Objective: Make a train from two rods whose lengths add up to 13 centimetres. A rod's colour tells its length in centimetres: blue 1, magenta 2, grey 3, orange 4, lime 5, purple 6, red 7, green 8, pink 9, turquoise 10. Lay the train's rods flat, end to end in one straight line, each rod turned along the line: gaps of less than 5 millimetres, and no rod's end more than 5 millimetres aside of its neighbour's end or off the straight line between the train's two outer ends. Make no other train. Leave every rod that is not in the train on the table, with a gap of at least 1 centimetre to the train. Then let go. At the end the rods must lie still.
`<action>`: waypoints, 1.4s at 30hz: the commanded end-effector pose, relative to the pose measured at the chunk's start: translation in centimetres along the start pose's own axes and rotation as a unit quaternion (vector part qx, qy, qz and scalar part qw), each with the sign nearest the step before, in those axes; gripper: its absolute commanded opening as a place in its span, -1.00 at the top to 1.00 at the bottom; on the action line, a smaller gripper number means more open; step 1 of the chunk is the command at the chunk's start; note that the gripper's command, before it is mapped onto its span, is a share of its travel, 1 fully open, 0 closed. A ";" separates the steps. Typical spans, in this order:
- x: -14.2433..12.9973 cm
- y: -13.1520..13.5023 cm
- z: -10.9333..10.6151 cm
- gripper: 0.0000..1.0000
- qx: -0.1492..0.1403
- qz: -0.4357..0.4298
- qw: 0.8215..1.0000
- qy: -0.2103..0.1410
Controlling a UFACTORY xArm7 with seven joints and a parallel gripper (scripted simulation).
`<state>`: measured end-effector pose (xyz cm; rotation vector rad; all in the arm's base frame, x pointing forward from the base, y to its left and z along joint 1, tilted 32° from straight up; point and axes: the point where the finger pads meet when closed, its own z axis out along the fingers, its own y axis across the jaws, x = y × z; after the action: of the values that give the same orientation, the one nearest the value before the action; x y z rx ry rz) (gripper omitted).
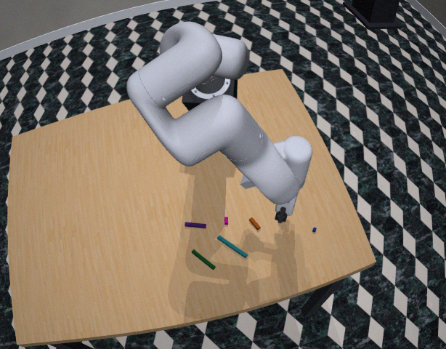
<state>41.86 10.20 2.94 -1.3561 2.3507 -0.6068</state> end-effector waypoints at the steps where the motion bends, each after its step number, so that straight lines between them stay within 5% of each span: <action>1: 0.0 0.0 -0.6 0.05 -0.001 0.000 1.000 0.000; 15: -0.1 -0.1 -5.0 0.05 0.000 0.000 1.000 -0.001; 23: -0.1 -0.1 -5.6 0.05 0.000 0.000 1.000 -0.001; 24: -0.1 -0.1 -5.6 -1.00 0.000 0.000 1.000 -0.001; 42: -0.1 -0.1 -5.6 -1.00 0.000 0.000 1.000 -0.001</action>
<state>39.08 11.20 7.63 -1.3570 2.3522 -0.6053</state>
